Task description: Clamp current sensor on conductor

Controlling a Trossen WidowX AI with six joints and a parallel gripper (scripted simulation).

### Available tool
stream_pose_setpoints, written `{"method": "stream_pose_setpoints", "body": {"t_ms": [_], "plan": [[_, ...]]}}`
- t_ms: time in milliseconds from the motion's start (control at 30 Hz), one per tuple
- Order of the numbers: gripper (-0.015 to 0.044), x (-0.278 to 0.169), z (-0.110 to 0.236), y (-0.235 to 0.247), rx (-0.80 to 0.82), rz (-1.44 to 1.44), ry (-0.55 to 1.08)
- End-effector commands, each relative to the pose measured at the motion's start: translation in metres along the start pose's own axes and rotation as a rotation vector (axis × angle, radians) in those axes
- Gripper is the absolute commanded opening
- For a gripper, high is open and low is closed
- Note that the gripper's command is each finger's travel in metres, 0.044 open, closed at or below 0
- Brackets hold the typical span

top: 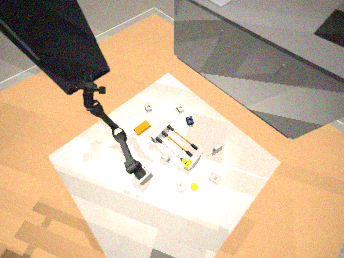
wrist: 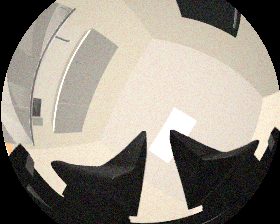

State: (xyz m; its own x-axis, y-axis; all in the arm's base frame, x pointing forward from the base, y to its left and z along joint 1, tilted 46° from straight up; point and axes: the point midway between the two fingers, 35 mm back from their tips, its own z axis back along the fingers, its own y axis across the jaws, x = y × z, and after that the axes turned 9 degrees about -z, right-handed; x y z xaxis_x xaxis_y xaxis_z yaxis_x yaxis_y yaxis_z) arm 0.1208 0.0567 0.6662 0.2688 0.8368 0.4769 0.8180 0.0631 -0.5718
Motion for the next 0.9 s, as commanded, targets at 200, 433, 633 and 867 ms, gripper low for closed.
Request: {"method": "stream_pose_setpoints", "body": {"t_ms": [200, 433, 633, 867], "plan": [[0.0291, -0.056, -0.006, -0.026, 0.041, -0.274, -0.02], [0.044, -0.129, -0.026, -0.009, 0.141, -0.595, 0.0], [0.044, -0.175, -0.04, 0.046, 0.267, -0.834, 0.049], [0.044, -0.199, -0.037, 0.141, 0.459, -1.054, 0.135]]}}
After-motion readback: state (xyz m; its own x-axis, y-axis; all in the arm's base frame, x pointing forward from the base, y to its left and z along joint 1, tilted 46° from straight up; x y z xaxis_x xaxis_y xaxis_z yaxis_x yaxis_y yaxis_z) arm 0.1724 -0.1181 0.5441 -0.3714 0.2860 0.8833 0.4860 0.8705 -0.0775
